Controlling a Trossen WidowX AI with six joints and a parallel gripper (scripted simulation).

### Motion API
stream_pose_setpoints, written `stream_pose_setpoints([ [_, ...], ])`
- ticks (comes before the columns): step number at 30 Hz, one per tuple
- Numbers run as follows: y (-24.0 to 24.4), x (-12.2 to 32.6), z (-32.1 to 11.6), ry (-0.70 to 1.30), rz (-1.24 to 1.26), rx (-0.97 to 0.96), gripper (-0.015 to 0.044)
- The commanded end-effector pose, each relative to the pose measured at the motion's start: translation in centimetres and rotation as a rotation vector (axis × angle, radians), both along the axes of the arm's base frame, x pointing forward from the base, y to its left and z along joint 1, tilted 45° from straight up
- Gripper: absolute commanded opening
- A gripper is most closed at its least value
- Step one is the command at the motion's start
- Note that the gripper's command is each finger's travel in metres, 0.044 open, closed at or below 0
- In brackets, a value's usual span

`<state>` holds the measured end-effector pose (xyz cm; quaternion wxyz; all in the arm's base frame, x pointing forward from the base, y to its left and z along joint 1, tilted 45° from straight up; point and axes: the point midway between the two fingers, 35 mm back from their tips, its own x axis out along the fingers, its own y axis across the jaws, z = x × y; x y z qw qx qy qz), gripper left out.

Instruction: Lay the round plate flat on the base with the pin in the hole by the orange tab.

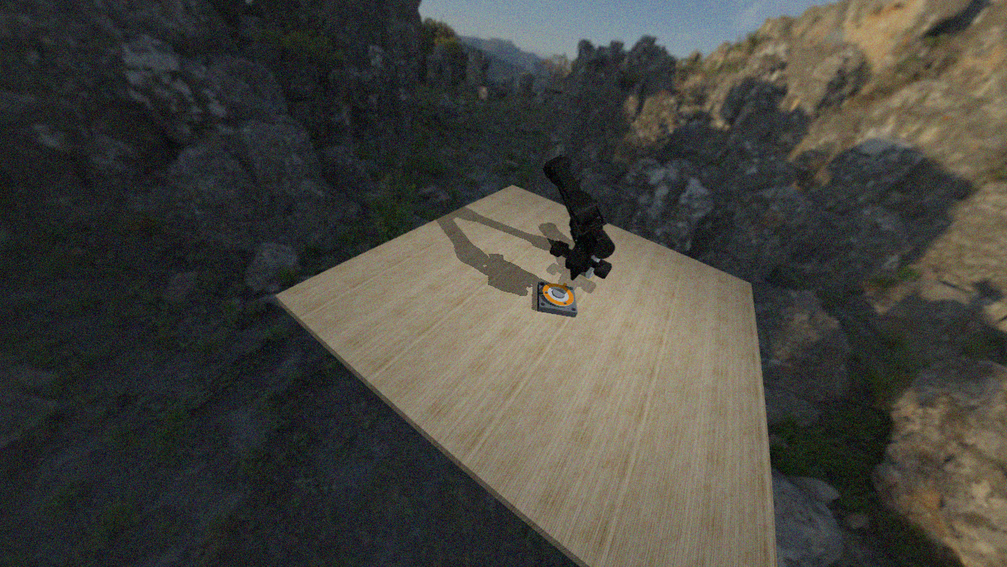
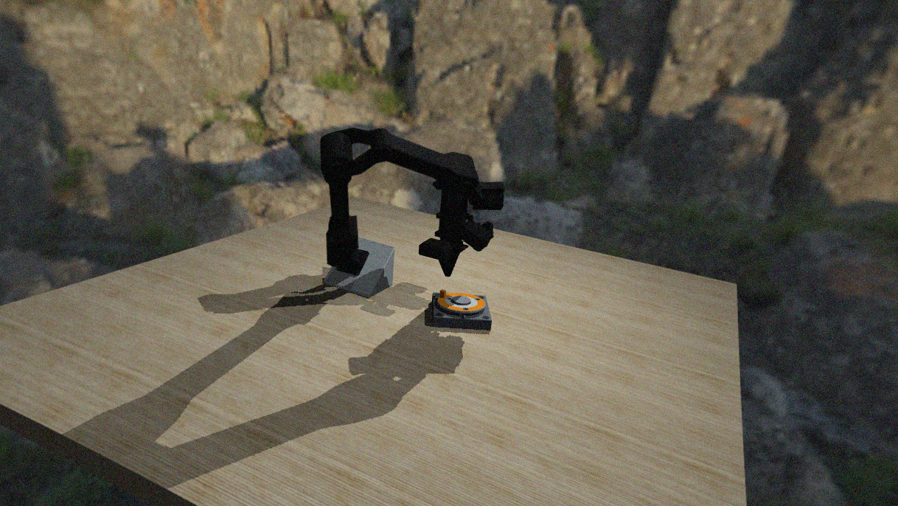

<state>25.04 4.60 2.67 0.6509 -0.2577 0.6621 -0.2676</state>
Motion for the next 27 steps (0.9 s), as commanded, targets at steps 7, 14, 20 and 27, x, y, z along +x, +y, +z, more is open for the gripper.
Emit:
stream_pose_setpoints([
  [7, -2.5, -0.2, -2.6, 0.007, 0.0, -0.008, 0.0],
  [14, -2.9, -0.3, -2.3, 0.007, 0.0, -0.008, 0.0],
  [20, -3.6, -0.5, -1.6, 0.007, 0.0, -0.008, 0.0],
  [27, -4.3, -0.6, -1.1, 0.008, 0.0, -0.009, 0.0],
])
